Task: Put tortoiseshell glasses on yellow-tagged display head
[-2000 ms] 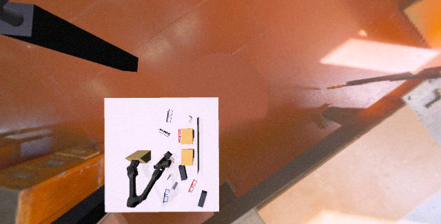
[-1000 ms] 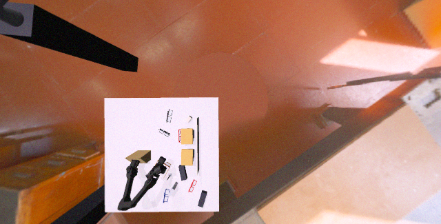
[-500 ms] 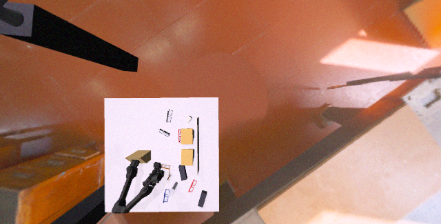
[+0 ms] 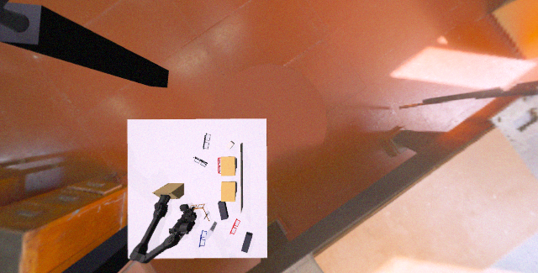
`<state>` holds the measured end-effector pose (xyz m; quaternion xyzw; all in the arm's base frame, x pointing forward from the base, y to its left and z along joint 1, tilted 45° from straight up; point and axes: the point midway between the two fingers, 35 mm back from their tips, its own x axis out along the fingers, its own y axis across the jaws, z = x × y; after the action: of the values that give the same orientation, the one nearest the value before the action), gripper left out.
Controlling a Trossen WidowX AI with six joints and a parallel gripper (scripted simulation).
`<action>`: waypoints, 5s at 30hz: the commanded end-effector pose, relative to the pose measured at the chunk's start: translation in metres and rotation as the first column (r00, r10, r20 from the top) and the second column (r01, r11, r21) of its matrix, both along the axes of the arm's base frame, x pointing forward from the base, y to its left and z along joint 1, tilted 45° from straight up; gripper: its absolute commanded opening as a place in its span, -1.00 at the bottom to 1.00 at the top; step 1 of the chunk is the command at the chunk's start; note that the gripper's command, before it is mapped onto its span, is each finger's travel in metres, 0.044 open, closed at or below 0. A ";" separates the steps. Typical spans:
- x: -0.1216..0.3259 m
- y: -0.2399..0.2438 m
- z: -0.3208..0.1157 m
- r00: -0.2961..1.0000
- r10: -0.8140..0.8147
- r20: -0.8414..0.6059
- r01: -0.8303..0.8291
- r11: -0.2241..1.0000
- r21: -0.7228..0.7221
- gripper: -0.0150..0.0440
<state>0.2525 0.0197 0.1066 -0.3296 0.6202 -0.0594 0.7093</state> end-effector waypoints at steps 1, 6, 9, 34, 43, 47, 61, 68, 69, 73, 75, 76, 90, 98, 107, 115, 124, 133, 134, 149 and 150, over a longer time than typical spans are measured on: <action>-0.007 -0.004 0.007 0.995 0.094 -0.036 -0.094 0.996 0.003 -0.49; -0.013 -0.009 0.017 0.972 0.221 -0.073 -0.222 0.975 0.003 -0.49; -0.017 -0.012 0.023 0.950 0.296 -0.094 -0.298 0.955 0.002 -0.49; -0.056 -0.032 0.060 0.555 0.790 -0.261 -0.826 0.561 -0.061 -0.49; -0.071 -0.038 0.069 0.355 0.868 -0.346 -0.934 0.343 -0.099 -0.49; -0.078 -0.040 0.072 0.265 0.882 -0.390 -0.964 0.239 -0.116 -0.49; -0.101 -0.045 0.081 -0.025 0.816 -0.577 -0.980 -0.134 -0.146 -0.49; -0.110 -0.047 0.083 -0.117 0.743 -0.659 -0.952 -0.273 -0.139 -0.49; -0.106 -0.047 0.085 -0.086 0.766 -0.637 -0.963 -0.229 -0.145 -0.46; -0.106 -0.047 0.085 -0.086 0.766 -0.637 -0.963 -0.229 -0.145 -0.49; -0.106 -0.047 0.085 -0.086 0.766 -0.637 -0.963 -0.229 -0.145 -0.49; -0.106 -0.047 0.085 -0.086 0.766 -0.637 -0.963 -0.229 -0.145 -0.49; -0.106 -0.047 0.085 -0.086 0.766 -0.637 -0.963 -0.229 -0.145 -0.49; -0.106 -0.047 0.085 -0.086 0.766 -0.637 -0.963 -0.229 -0.145 -0.49; -0.100 -0.046 0.083 -0.080 0.779 -0.621 -0.973 -0.196 -0.121 -0.49; -0.085 -0.042 0.076 -0.059 0.803 -0.593 -0.991 -0.118 -0.062 -0.49; -0.068 -0.037 0.067 -0.026 0.818 -0.575 -1.000 -0.029 0.003 -0.49; -0.051 -0.030 0.055 0.014 0.819 -0.574 -0.996 0.060 0.061 -0.49; -0.049 -0.029 0.054 0.019 0.818 -0.575 -0.995 0.070 0.067 -0.49; -0.024 -0.015 0.027 0.092 0.788 -0.608 -0.967 0.215 0.133 -0.49; -0.023 -0.014 0.025 0.097 0.785 -0.612 -0.965 0.225 0.136 -0.49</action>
<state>0.2235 0.0028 0.1365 -0.7440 0.4377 0.3926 0.3174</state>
